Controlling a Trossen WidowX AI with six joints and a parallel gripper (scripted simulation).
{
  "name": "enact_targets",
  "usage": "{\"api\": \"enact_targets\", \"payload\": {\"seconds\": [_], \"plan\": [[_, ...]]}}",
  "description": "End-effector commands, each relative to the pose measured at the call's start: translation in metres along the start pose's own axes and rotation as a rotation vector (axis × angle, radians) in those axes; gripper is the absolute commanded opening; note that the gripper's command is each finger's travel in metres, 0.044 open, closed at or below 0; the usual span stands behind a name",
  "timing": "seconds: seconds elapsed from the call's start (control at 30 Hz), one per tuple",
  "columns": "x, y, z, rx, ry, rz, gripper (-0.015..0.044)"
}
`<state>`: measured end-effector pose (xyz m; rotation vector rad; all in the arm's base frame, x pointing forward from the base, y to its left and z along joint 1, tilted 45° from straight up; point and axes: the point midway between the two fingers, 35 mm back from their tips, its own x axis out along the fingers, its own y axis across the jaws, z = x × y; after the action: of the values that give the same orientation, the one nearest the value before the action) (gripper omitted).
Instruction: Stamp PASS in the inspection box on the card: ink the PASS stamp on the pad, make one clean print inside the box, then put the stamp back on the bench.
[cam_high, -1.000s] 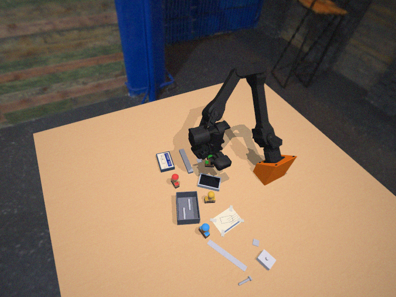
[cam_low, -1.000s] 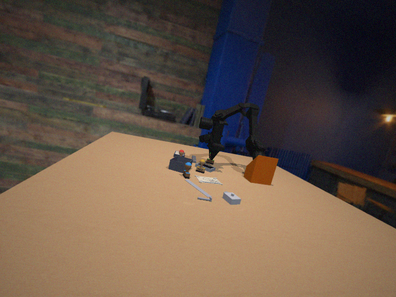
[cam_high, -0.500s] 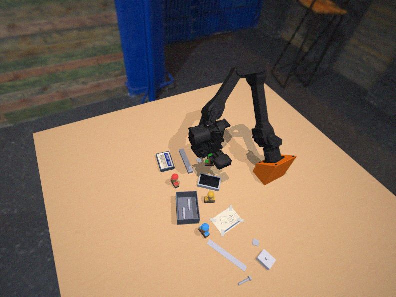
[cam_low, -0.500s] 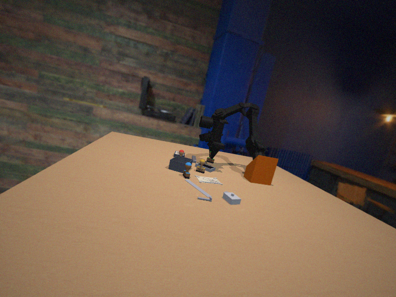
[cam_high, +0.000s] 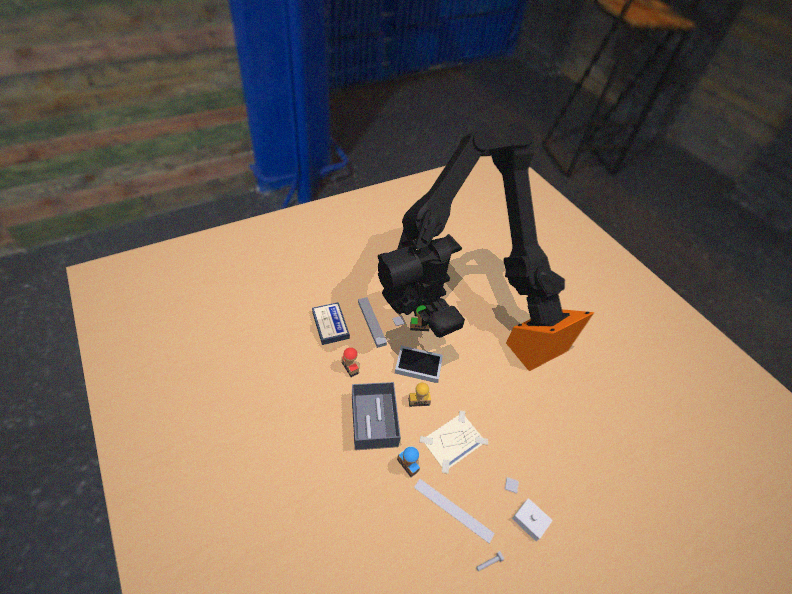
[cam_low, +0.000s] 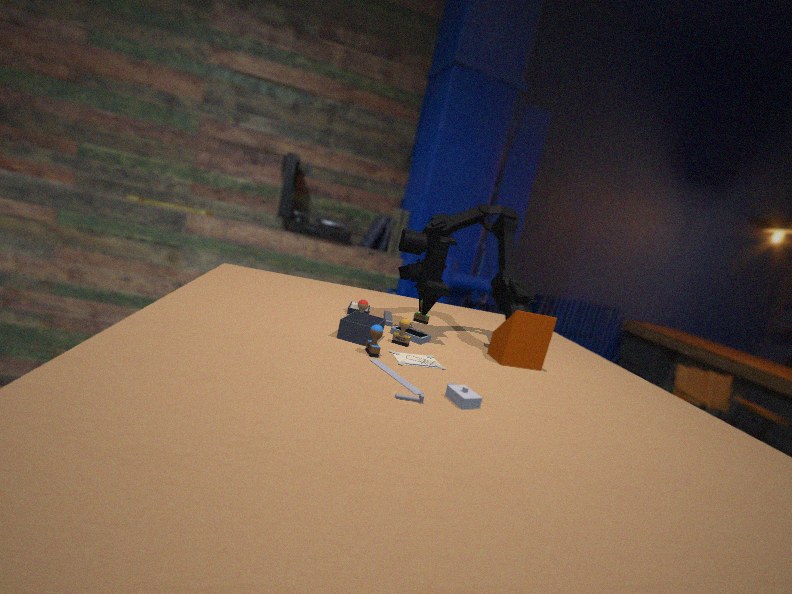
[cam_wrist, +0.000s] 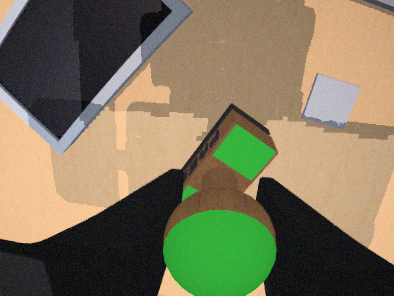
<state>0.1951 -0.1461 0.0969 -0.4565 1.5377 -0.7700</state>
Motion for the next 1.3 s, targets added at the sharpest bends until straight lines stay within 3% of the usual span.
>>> {"api": "enact_targets", "payload": {"seconds": [0.0, 1.27], "plan": [[-0.003, 0.0, 0.0, 0.007, -0.002, 0.0, 0.0], [-0.021, 0.0, 0.0, 0.006, -0.001, -0.002, 0.0]]}}
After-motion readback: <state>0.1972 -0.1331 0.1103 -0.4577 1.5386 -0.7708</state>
